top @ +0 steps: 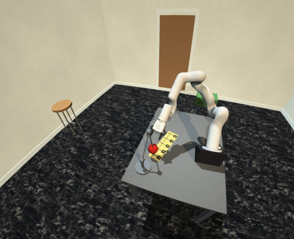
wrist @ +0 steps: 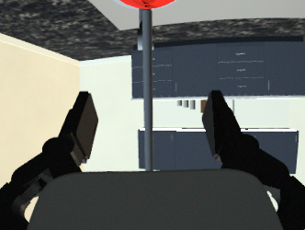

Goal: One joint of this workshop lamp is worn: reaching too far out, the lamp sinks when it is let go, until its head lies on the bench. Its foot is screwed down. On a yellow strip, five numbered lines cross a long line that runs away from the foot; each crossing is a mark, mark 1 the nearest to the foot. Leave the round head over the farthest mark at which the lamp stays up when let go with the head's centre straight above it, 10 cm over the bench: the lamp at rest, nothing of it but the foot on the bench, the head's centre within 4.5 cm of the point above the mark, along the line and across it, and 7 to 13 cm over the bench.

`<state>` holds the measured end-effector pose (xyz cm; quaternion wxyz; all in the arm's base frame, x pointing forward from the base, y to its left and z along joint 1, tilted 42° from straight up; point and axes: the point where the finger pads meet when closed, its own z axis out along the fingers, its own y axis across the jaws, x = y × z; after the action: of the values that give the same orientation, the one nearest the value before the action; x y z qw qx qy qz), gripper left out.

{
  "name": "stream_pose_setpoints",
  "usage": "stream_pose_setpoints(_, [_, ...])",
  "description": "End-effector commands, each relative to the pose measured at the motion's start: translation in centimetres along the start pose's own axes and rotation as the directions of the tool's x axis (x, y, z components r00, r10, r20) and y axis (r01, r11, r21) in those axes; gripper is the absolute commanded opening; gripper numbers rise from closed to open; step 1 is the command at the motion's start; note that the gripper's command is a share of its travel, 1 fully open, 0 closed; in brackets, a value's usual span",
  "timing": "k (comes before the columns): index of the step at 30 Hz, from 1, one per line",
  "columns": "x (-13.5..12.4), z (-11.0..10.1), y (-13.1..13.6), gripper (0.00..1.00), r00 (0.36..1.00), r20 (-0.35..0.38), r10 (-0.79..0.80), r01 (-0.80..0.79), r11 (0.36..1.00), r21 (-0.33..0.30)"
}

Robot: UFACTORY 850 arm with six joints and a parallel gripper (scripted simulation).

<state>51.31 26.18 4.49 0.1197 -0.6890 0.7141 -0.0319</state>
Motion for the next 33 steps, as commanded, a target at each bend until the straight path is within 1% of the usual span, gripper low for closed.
stream_pose_setpoints(1, [0.0, -1.7, -0.1, 1.00, 1.000, -0.020, 0.000, 0.000, 1.000, -0.003])
stream_pose_setpoints(10, [0.2, -5.1, 0.0, 1.00, 1.000, -0.006, 0.000, 0.000, 1.000, 0.001])
stream_pose_setpoints(27, [0.1, -4.4, 0.0, 1.00, 1.000, 0.022, -0.001, 0.001, 1.000, 0.005])
stream_pose_setpoints(33, [0.1, -4.4, 0.0, 1.00, 1.000, 0.021, -0.001, 0.001, 1.000, 0.005])
